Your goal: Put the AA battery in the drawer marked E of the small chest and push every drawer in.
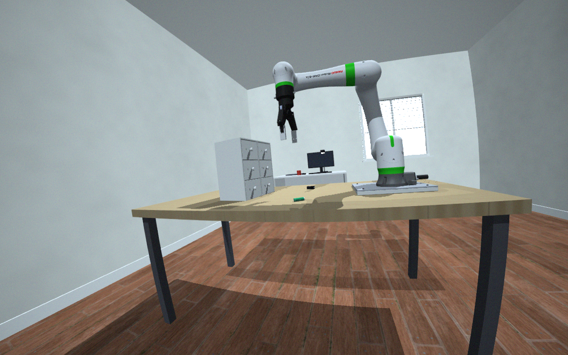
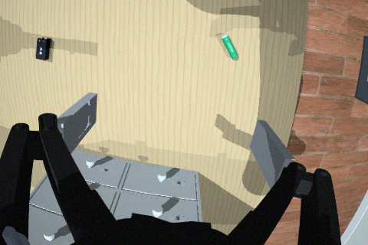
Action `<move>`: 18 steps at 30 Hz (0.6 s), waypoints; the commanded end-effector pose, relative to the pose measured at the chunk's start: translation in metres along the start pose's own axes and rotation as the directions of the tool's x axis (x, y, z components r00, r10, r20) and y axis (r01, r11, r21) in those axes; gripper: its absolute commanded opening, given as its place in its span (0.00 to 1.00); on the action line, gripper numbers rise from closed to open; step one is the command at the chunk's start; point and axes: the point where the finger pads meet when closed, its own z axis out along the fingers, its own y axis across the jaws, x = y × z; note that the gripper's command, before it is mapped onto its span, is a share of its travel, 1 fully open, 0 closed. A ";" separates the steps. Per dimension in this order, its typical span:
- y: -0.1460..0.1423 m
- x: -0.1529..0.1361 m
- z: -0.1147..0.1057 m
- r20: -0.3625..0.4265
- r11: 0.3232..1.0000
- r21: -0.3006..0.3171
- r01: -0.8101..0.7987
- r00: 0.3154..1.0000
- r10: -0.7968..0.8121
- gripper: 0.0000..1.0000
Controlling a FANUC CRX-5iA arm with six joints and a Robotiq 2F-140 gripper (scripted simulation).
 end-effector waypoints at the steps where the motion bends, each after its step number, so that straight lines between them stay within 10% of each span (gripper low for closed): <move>1: 0.000 0.000 0.000 0.001 1.000 0.000 0.000 1.000 0.000 1.00; 18: 0.000 -0.010 0.010 0.125 1.000 0.000 0.000 0.992 0.000 1.00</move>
